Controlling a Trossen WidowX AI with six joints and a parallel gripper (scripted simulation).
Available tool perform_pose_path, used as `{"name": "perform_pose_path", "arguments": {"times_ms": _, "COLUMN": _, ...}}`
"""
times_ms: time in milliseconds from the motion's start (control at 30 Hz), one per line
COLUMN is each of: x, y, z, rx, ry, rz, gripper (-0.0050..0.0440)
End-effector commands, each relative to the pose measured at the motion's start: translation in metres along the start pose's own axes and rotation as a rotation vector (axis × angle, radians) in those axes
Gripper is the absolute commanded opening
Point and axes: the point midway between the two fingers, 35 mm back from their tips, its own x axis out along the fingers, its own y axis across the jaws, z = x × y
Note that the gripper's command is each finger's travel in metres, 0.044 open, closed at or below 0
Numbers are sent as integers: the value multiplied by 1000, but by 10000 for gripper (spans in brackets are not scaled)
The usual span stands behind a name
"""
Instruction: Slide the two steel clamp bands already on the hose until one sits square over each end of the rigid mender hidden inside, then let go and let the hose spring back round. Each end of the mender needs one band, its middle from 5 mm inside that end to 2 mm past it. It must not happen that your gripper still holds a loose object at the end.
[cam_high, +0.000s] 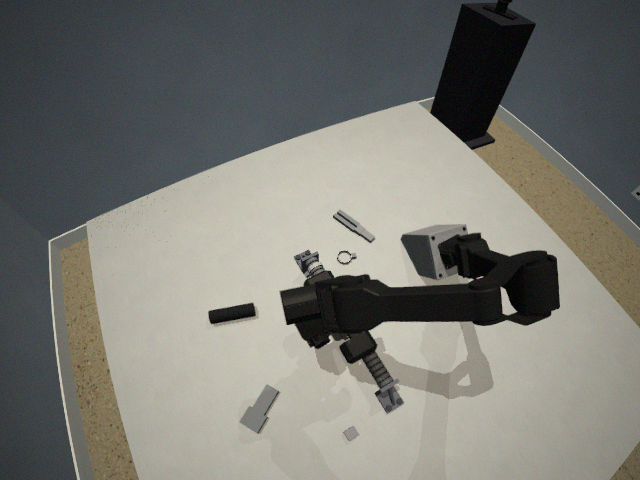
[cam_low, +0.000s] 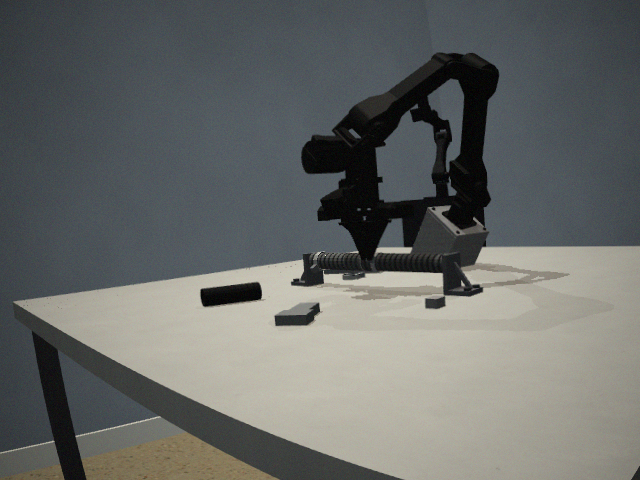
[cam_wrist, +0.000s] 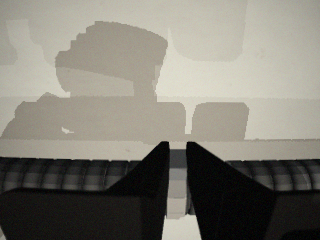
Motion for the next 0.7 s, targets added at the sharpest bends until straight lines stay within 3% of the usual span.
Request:
{"name": "perform_pose_path", "arguments": {"times_ms": 0, "x": -1, "y": 8, "z": 0, "rx": -3, "ry": -3, "rz": 5, "gripper": 0}}
{"name": "perform_pose_path", "arguments": {"times_ms": 667, "x": -1, "y": 25, "z": 0, "rx": -3, "ry": -3, "rz": 5, "gripper": 0}}
